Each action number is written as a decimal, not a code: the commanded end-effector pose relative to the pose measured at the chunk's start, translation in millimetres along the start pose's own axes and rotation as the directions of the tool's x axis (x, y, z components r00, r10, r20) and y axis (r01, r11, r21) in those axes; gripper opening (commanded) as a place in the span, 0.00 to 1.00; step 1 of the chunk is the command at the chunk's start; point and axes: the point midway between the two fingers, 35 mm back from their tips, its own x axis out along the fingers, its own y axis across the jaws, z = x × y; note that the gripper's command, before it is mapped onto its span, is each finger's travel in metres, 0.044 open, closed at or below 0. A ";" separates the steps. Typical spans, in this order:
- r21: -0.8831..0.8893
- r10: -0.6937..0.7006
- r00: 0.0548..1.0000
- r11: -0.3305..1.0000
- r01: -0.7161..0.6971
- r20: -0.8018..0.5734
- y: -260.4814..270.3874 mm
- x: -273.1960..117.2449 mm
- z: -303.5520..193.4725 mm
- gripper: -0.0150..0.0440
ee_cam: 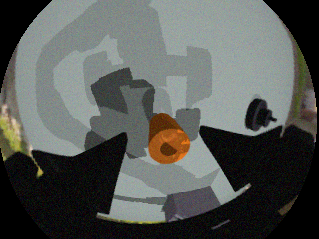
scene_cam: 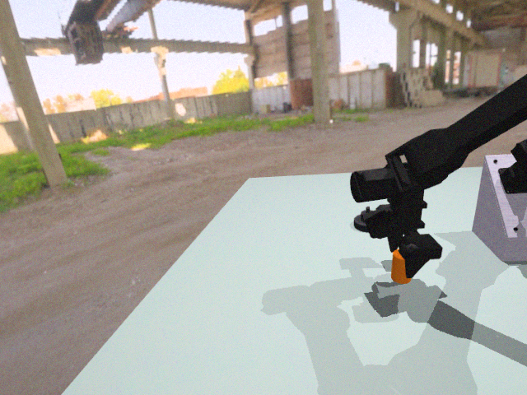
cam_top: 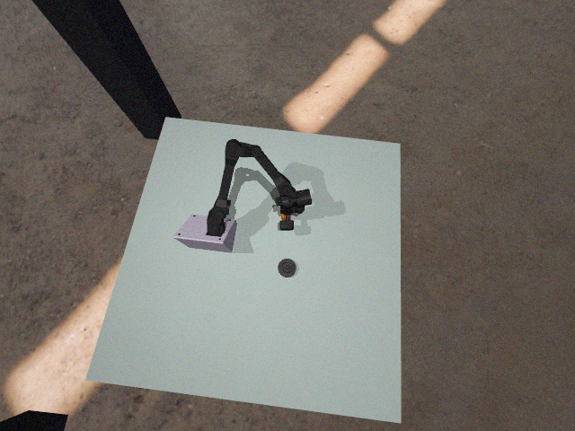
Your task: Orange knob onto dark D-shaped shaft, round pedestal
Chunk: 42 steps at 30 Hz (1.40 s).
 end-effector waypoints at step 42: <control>0.010 -0.020 1.000 1.000 0.020 -0.011 -10.0 -23.9 3.3 0.25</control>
